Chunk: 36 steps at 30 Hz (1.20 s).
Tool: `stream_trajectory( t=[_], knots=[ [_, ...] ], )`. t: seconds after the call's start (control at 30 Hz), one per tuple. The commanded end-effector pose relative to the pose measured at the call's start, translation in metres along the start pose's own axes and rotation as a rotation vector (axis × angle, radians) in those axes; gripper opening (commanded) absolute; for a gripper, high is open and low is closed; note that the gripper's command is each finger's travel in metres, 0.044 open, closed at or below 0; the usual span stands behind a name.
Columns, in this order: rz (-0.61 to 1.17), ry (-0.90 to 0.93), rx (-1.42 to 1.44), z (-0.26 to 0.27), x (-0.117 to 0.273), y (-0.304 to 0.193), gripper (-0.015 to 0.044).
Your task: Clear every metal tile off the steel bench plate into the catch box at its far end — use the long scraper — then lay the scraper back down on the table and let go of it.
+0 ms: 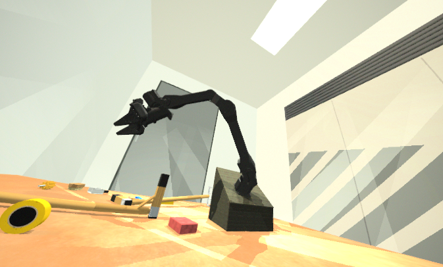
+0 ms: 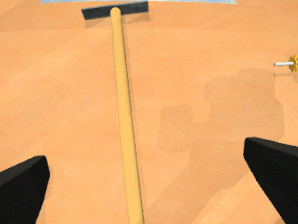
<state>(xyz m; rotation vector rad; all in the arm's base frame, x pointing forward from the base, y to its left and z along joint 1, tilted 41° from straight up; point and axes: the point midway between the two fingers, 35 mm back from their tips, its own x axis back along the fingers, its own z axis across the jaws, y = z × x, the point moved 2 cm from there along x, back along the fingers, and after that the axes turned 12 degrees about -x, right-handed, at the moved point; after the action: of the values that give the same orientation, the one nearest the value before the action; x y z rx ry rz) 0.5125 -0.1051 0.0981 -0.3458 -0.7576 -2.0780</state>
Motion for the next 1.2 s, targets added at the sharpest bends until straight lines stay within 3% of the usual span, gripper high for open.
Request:
stream_trajectory(
  t=[0.0,1.17],
  knots=[
    [-0.045,0.009,-0.001,0.003,0.021,0.004,0.0440],
    [-0.342,0.047,-0.038,-0.002,0.163,-0.024,0.0440]
  ],
)
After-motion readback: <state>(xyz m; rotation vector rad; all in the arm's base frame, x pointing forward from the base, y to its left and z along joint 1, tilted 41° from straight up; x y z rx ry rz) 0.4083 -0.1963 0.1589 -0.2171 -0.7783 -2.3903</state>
